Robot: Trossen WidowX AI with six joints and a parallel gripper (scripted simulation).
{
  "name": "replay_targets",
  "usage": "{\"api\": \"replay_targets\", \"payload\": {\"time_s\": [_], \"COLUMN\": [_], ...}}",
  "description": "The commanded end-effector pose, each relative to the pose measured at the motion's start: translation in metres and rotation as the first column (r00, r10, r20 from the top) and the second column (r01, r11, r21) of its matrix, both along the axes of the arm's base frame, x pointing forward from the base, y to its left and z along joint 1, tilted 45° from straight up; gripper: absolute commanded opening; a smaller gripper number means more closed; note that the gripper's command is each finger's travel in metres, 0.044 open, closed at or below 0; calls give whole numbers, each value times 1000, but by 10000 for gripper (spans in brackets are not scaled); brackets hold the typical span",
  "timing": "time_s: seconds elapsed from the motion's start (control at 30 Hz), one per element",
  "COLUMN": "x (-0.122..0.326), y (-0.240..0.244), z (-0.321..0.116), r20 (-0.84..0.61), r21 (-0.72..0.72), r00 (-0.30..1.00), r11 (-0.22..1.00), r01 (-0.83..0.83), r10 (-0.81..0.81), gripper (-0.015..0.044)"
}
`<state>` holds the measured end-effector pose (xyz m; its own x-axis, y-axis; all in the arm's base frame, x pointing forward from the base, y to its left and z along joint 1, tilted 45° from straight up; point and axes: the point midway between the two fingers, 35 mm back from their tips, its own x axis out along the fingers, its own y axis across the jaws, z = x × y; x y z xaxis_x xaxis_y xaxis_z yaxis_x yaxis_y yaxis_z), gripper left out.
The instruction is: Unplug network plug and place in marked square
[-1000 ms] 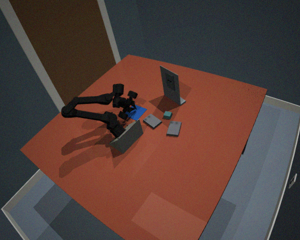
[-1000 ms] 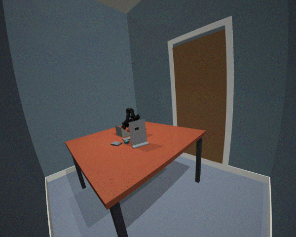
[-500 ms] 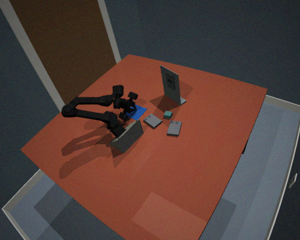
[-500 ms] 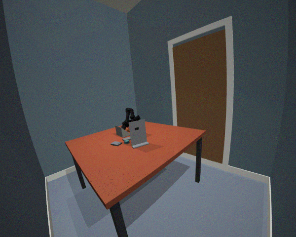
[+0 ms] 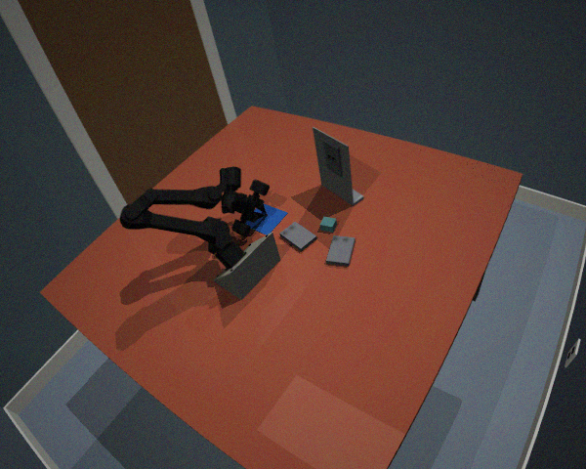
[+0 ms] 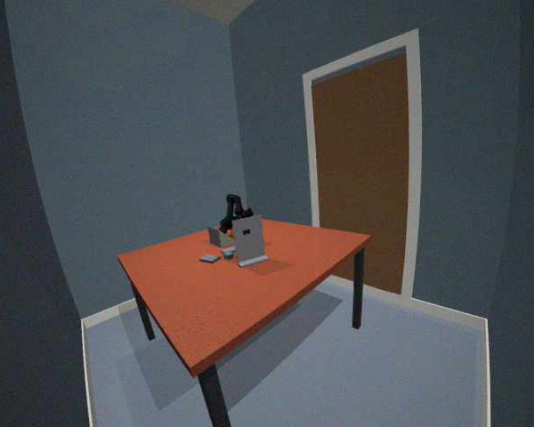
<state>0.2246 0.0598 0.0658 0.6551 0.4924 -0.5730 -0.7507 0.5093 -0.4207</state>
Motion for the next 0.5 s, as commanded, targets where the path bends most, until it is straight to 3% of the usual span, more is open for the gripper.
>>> {"api": "replay_targets", "payload": {"time_s": [0.0,0.13,0.47], "x": [0,0,-2], "y": [0,0,-3], "z": [0,0,2], "r20": [0,0,-1], "r21": [0,0,-1], "r00": [1000,1000,1000], "r11": [1000,1000,1000], "r01": [-1,-1,-1], "r10": [1,1,1], "gripper": [52,156,156]}}
